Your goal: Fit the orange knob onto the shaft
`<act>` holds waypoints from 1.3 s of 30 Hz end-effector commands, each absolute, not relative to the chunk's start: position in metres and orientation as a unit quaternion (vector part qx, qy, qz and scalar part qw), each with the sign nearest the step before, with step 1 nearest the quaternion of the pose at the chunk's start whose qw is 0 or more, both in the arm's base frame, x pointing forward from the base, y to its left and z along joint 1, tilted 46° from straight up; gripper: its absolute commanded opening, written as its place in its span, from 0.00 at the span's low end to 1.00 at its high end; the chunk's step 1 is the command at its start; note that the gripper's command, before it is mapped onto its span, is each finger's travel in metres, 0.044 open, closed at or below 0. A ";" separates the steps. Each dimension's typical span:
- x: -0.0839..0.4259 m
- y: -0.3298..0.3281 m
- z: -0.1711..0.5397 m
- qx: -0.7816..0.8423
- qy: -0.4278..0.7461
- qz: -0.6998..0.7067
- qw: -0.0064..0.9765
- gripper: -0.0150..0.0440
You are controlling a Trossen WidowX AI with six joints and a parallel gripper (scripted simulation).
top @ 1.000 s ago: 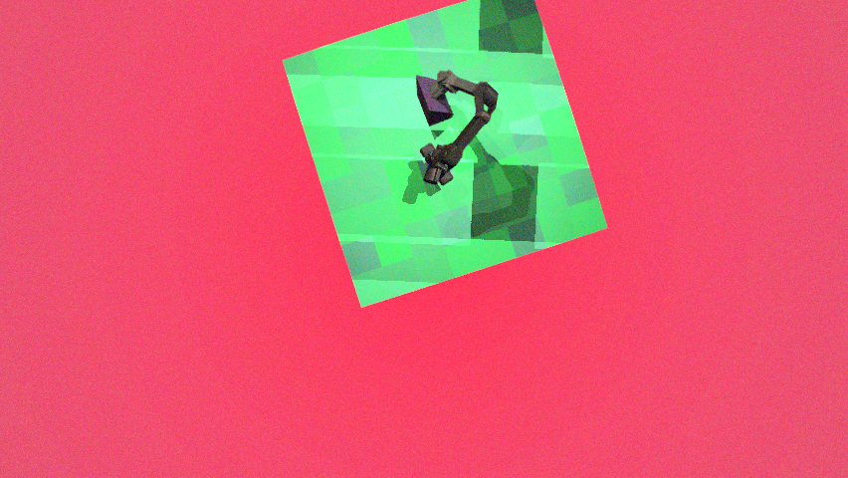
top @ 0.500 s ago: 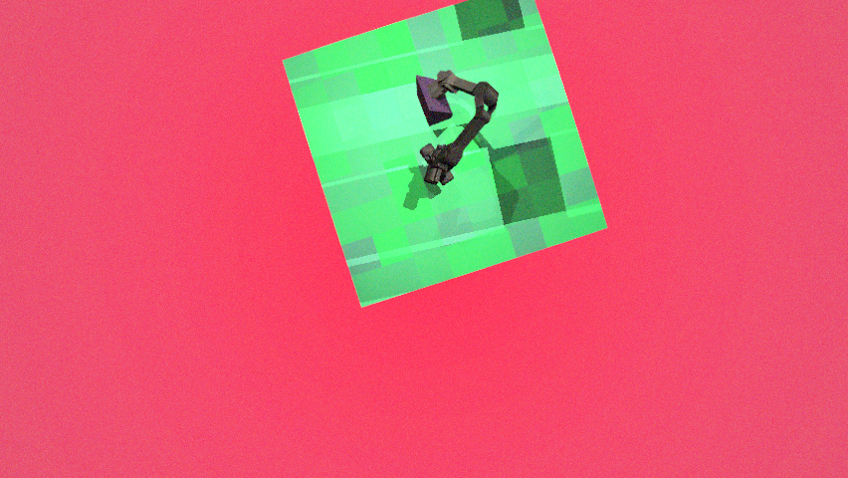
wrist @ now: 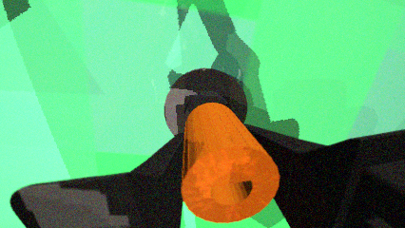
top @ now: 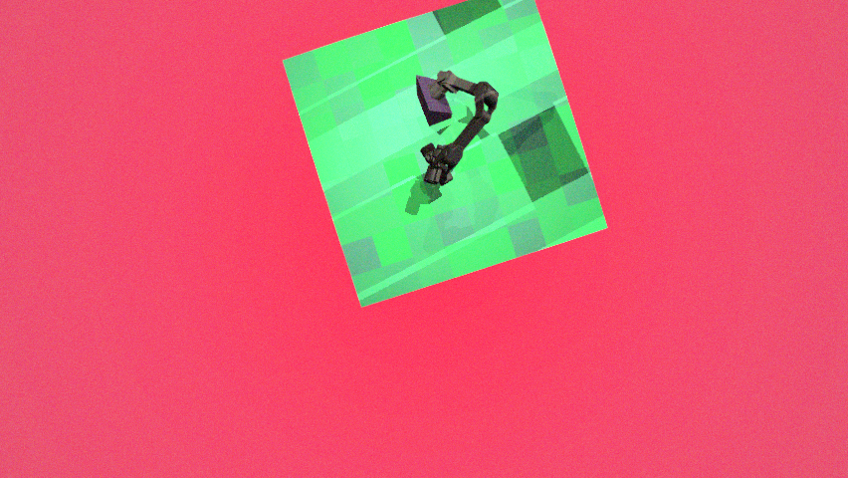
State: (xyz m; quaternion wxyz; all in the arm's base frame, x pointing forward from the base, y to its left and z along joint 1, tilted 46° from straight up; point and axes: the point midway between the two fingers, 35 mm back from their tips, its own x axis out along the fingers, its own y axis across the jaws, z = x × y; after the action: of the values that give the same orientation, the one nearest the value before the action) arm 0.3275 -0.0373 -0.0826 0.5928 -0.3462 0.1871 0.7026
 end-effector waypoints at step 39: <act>0.328 -0.027 -0.093 -0.343 0.186 0.704 0.594 0.39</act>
State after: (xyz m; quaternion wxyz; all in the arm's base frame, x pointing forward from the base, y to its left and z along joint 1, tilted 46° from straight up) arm 0.3276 -0.0266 -0.0930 0.5942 -0.3416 0.1875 0.7036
